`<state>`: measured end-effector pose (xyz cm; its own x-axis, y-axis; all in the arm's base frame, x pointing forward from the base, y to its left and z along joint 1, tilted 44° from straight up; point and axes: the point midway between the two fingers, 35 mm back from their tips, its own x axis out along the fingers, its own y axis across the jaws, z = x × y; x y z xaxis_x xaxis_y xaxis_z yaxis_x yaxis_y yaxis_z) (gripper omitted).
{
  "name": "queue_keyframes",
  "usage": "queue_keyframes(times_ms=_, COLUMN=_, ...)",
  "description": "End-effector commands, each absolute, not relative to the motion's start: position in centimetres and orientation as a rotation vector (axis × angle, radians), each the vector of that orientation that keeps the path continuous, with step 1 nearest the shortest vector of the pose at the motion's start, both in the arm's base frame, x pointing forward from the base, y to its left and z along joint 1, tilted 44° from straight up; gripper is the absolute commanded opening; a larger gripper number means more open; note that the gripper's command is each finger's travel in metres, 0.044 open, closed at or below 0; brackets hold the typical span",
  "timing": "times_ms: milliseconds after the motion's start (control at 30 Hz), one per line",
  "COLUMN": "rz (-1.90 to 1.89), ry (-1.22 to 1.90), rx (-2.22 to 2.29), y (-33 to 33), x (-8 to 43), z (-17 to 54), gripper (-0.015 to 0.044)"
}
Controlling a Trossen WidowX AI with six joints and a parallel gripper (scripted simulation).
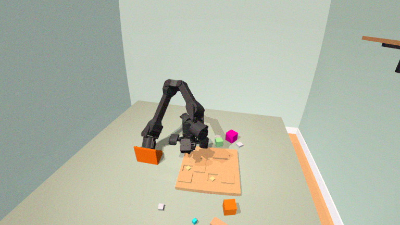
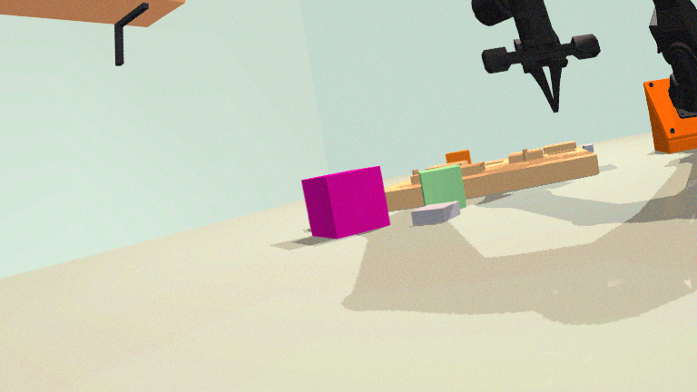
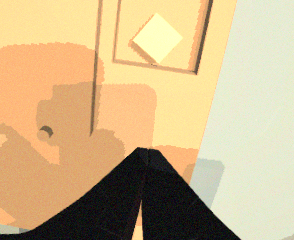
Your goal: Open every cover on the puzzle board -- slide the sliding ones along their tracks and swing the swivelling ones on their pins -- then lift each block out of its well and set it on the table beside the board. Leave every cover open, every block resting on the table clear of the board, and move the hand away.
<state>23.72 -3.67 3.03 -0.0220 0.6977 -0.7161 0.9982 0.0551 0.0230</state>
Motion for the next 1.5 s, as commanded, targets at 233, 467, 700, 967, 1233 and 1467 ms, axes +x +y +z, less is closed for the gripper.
queue_keyframes(times_ms=233, rz=-0.697, ry=1.771, rx=1.696, y=-3.7, x=23.7, z=3.1, gripper=0.0000)
queue_keyframes(times_ms=467, rz=-0.697, ry=1.771, rx=1.696, y=-3.7, x=23.7, z=3.0, gripper=0.0000)
queue_keyframes(times_ms=700, rz=-0.697, ry=1.771, rx=1.696, y=-3.3, x=23.8, z=2.6, gripper=0.0000)
queue_keyframes(times_ms=967, rz=-0.698, ry=1.770, rx=1.695, y=-2.8, x=23.8, z=2.0, gripper=0.0000)
queue_keyframes(times_ms=1233, rz=-0.698, ry=1.770, rx=1.696, y=-2.3, x=23.8, z=1.4, gripper=0.0000)
queue_keyframes(times_ms=1467, rz=-0.698, ry=1.770, rx=1.696, y=-1.8, x=23.8, z=0.9, gripper=0.0000)
